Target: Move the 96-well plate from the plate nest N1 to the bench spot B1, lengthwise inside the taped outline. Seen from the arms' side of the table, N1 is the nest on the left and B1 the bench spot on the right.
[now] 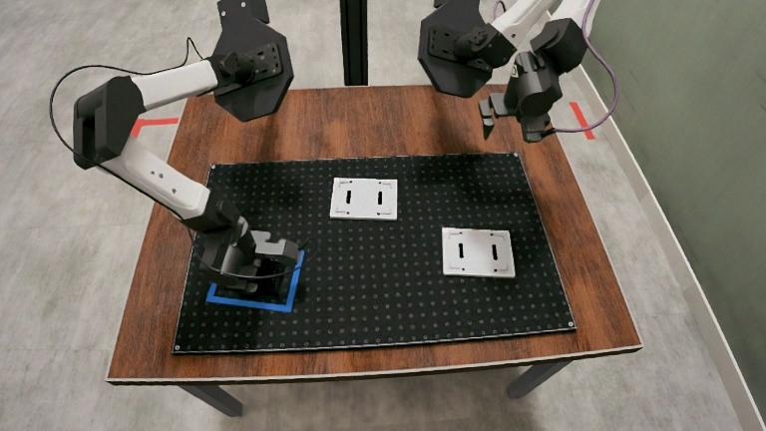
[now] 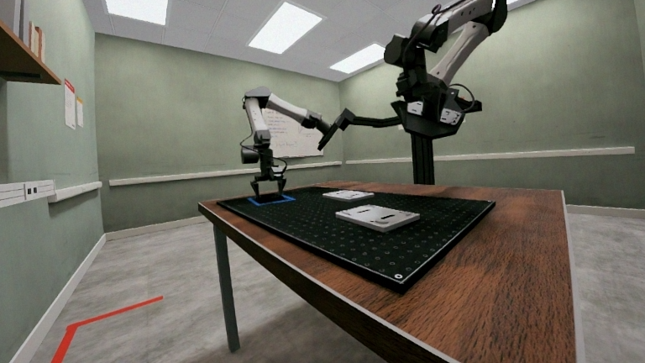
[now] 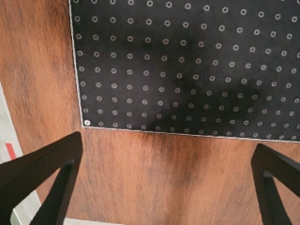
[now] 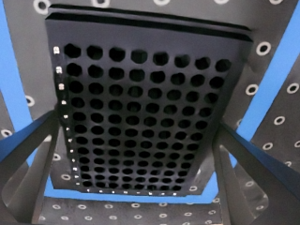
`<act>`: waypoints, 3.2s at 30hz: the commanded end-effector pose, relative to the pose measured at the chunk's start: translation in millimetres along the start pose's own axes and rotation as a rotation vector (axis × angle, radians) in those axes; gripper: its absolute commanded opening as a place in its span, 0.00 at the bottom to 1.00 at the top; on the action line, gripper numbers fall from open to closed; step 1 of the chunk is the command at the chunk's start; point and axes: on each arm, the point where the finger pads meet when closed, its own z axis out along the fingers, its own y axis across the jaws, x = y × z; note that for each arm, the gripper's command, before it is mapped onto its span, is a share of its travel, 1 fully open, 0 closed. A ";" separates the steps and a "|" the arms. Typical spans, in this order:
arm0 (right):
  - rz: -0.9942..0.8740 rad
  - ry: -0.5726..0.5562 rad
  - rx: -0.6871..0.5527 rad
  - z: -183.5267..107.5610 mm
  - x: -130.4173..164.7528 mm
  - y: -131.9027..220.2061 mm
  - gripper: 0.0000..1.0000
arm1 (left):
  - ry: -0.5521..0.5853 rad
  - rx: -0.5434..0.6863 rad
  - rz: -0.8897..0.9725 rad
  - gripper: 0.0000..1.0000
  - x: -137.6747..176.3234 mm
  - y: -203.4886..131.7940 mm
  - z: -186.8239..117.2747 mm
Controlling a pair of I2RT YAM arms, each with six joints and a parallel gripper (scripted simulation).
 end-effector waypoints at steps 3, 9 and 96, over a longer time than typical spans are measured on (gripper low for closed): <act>0.001 -0.006 0.014 -2.2 -1.1 -5.3 1.00 | 0.001 0.003 0.005 1.00 -0.5 0.5 -0.8; 0.001 -0.006 0.014 -2.2 -1.0 -5.2 1.00 | 0.001 0.003 0.005 1.00 -0.5 0.5 -0.8; 0.000 -0.009 0.020 -59.2 -2.2 -1.6 1.00 | 0.001 0.003 0.005 1.00 -0.5 0.5 -0.8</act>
